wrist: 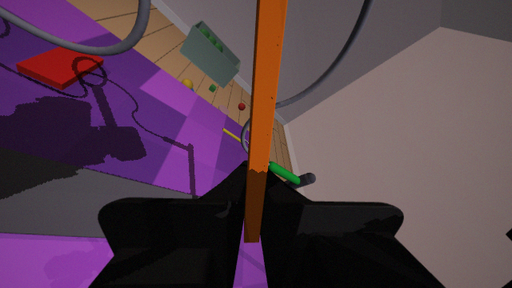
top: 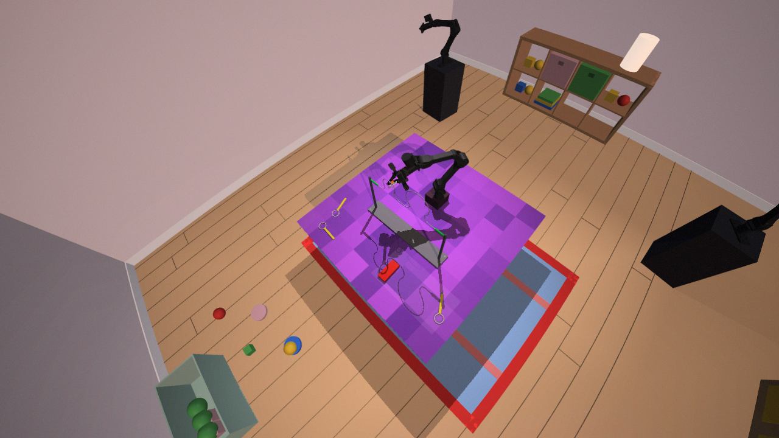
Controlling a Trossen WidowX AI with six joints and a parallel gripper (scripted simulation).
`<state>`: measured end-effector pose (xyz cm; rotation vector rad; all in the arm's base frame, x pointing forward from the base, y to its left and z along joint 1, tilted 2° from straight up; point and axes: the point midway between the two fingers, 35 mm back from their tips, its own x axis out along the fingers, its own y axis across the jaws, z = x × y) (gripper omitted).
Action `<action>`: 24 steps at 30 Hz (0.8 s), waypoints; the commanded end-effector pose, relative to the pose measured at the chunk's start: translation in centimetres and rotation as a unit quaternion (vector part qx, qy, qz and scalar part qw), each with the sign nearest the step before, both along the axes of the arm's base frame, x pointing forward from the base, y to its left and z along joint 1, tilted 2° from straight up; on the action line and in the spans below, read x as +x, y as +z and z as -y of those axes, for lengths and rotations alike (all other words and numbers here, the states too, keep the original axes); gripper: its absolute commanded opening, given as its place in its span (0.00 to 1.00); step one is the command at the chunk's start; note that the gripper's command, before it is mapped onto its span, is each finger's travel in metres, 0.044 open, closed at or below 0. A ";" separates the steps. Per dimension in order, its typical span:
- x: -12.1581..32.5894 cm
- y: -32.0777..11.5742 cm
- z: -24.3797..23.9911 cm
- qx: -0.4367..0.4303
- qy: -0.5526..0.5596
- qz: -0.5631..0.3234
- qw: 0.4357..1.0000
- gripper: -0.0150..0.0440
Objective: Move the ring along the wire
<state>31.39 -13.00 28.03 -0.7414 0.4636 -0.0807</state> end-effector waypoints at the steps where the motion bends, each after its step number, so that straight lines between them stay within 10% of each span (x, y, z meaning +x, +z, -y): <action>1: 0.0 0.3 0.4 -0.047 0.000 0.005 0.999 0.00; 24: 0.3 3.0 2.0 -0.279 0.007 0.034 0.960 0.00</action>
